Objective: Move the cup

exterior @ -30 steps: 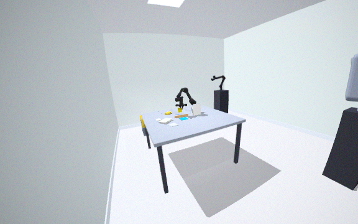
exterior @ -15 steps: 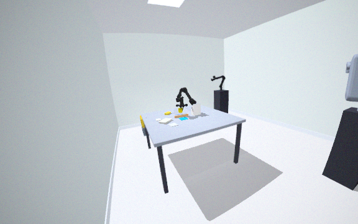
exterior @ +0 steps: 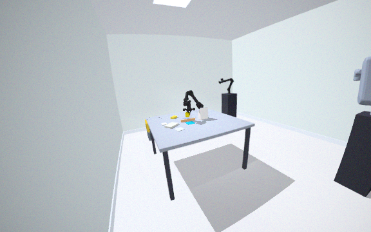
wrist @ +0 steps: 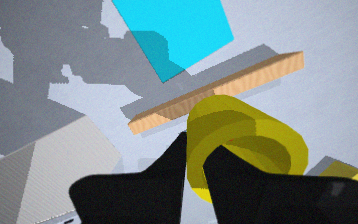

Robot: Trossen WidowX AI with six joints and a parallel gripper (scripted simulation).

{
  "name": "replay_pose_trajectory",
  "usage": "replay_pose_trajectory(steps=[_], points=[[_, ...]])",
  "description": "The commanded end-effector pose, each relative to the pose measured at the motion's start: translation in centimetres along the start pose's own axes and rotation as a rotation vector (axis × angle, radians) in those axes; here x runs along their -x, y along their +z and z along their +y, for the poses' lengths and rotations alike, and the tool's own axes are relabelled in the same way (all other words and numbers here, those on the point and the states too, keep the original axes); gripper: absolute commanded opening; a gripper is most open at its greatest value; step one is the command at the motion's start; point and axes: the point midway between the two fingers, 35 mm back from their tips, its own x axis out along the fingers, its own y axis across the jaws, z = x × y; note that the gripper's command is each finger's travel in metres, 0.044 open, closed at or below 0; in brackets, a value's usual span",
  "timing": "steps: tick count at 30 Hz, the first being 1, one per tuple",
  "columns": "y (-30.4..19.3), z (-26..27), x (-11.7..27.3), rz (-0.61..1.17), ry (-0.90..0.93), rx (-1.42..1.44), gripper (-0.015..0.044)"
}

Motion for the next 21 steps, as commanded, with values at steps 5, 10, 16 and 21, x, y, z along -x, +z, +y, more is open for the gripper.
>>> replay_pose_trajectory(steps=[5,10,16,21], points=[[1.6,0.5,0.1,-0.004,0.002,-0.006,0.0],[2.5,0.9,0.1,-0.004,0.002,-0.006,0.0],[3.6,1.4,0.2,-0.005,0.002,-0.007,0.0],[4.6,1.8,0.2,-0.005,0.002,-0.007,0.0]])
